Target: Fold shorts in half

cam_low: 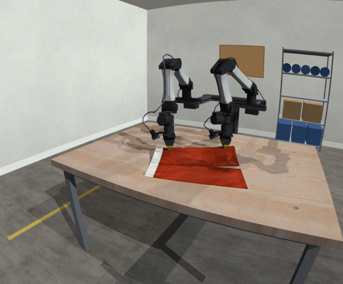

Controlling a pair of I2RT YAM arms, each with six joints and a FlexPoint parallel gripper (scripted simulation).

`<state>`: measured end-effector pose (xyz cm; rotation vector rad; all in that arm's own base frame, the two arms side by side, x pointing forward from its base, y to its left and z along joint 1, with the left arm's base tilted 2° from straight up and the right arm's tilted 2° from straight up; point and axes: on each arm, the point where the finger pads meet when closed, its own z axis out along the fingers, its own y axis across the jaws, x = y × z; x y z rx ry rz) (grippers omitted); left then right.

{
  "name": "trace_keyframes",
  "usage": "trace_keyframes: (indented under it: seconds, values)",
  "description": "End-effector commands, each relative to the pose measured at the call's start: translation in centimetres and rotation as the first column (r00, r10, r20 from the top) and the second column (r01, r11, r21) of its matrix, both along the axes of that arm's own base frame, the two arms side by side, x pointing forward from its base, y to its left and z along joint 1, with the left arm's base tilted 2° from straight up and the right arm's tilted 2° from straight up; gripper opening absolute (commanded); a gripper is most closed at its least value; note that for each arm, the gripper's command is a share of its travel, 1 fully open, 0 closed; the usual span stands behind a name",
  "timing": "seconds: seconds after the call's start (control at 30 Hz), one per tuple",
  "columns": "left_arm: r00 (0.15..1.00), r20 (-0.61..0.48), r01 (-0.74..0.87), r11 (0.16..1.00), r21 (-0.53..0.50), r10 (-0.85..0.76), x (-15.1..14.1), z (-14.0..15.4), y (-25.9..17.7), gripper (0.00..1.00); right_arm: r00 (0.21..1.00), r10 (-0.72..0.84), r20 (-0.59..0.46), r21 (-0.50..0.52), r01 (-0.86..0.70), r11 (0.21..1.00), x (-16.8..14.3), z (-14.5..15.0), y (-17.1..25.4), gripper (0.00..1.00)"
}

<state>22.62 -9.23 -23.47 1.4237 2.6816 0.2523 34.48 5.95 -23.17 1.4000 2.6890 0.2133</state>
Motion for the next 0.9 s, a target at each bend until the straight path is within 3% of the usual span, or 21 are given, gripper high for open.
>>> trace_keyframes:
  seconds: [0.0, 0.73, 0.87]
  values:
    - [1.000, 0.005, -0.022, 1.000, 0.009, 0.022, -1.2, -0.3, -0.2, 0.00, 0.996, -0.005, 0.086, -0.009, 0.006, 1.000, 1.9, 1.7, -1.1, 0.00]
    - [0.999, -0.022, -0.026, 0.999, 0.030, 0.027, -6.3, -1.1, -2.3, 0.00, 0.997, -0.003, 0.081, -0.010, 0.003, 1.000, -2.5, 0.4, -4.1, 0.00]
    - [1.000, -0.014, -0.019, 1.000, 0.016, 0.020, -6.1, -1.0, -2.9, 0.00, 0.998, -0.004, 0.055, -0.015, 0.005, 1.000, -3.7, -0.4, -4.4, 0.00]
